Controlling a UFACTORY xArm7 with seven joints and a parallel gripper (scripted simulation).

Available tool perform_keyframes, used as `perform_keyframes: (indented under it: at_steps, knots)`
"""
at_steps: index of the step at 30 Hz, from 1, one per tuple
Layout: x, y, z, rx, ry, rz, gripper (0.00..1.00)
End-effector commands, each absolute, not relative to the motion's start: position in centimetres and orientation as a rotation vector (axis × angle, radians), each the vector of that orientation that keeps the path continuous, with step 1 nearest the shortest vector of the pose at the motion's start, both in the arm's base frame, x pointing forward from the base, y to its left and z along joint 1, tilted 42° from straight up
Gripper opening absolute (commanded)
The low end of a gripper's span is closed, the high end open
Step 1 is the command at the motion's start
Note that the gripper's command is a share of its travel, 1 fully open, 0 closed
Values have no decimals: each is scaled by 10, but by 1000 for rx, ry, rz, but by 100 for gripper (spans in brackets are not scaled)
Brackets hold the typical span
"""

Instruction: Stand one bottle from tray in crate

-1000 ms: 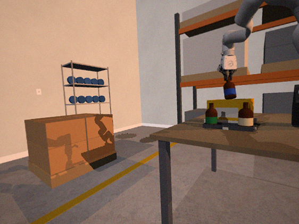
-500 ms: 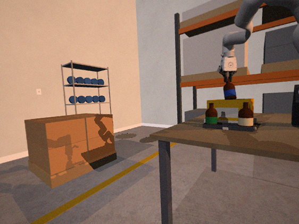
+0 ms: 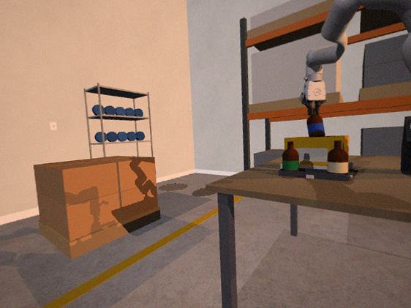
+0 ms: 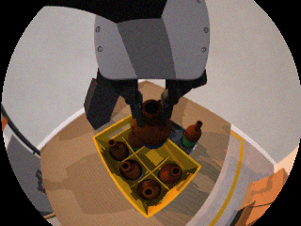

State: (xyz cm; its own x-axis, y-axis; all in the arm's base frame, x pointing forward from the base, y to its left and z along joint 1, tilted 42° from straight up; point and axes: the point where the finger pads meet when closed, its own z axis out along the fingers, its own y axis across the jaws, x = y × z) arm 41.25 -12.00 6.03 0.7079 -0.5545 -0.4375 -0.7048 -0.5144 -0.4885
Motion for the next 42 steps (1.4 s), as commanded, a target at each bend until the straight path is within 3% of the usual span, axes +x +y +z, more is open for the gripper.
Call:
perform_keyframes:
  at_steps: [1,42]
  knots:
    - [412,-113,59,-2251,941,310,0]
    - [412,-108,53,-2251,941,310,0]
